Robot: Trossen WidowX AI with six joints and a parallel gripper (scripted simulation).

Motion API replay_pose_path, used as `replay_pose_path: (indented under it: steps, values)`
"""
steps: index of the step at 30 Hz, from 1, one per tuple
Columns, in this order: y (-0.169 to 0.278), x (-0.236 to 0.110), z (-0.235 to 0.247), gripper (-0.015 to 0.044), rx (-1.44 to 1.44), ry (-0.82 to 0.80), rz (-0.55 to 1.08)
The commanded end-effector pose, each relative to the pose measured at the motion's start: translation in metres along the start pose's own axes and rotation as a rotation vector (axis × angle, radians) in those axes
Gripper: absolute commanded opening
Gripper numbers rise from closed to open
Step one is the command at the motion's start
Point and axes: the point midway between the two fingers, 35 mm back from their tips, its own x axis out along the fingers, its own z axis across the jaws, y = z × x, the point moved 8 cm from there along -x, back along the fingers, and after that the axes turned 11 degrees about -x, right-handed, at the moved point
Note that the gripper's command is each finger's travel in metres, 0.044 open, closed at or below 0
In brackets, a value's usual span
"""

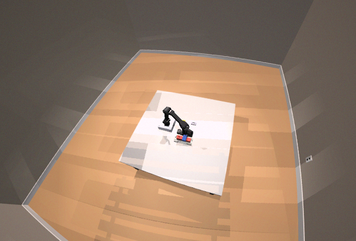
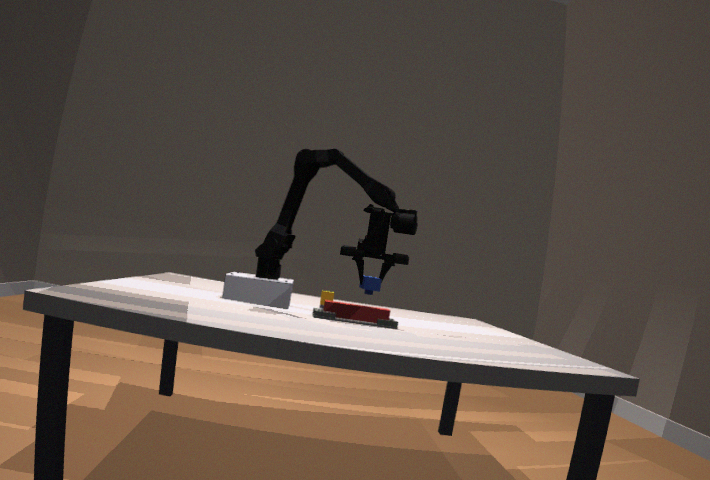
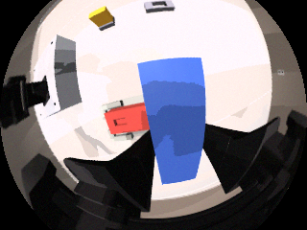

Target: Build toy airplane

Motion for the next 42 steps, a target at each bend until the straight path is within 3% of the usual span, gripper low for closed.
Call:
replay_pose_path:
  steps: [1, 30, 42]
  values:
    - [0.000, 0.000, 0.000, 0.0195, -0.004, -0.001, 0.006]
    - [0.002, 0.039, 0.001, 0.0195, -0.004, -0.001, 0.007]
    - [0.002, 0.040, 0.001, 0.0195, -0.004, -0.001, 0.007]
